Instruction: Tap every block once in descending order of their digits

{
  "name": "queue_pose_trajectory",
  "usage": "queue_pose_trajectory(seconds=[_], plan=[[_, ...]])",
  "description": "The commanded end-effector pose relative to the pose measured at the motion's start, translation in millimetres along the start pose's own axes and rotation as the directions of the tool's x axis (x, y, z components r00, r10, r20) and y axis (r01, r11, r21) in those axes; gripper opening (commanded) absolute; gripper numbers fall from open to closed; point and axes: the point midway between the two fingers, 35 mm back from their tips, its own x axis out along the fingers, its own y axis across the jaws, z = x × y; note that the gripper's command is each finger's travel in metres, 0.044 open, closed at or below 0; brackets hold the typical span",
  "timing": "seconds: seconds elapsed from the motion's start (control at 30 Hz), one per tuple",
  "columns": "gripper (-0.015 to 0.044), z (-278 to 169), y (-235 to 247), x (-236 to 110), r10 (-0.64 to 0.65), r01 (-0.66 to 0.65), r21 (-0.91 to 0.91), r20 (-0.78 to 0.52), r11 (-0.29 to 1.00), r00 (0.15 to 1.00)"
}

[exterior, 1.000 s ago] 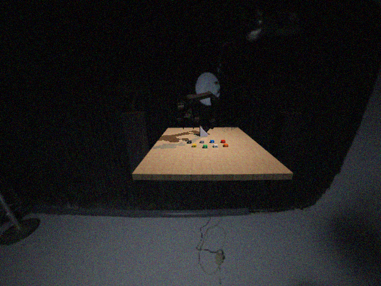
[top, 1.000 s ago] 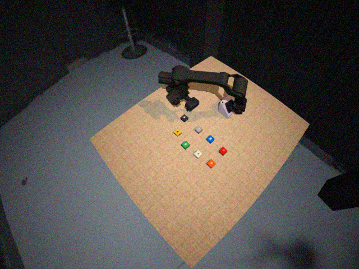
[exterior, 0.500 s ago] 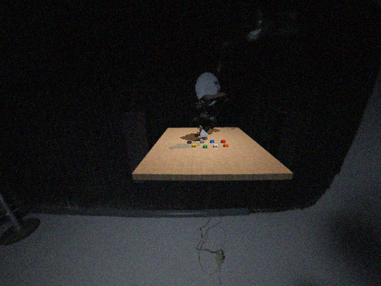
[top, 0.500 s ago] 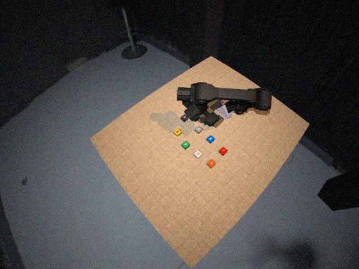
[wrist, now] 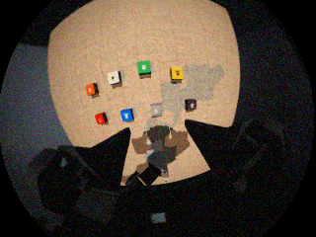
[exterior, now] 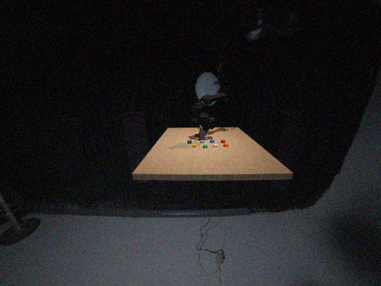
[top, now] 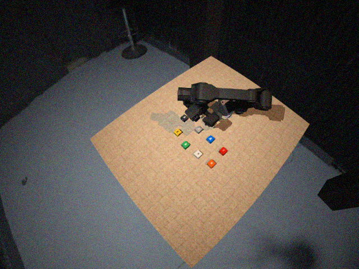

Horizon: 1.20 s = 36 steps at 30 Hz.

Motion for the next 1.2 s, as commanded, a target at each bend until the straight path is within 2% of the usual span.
queue_pose_trajectory(seconds=[0.0, 0.23, 0.93, 1.1, 1.17], plan=[[0.0400, 0.1, 3.3, -0.6, 0.002, -0.002, 0.002, 0.004, 1.000, 1.000], [0.0400, -14.0, 75.4, -0.5, 0.006, -0.006, 0.003, 0.003, 1.000, 1.000], [0.0400, -14.0, 80.2, -0.5, 0.006, -0.006, 0.005, 0.003, 1.000, 1.000], [0.0400, -10.3, 156.5, -1.1, 0.024, -0.024, 0.056, 0.013, 0.998, 1.000], [0.0400, -11.8, 168.5, -1.0, 0.029, -0.030, 0.063, 0.013, 0.998, 0.999]])
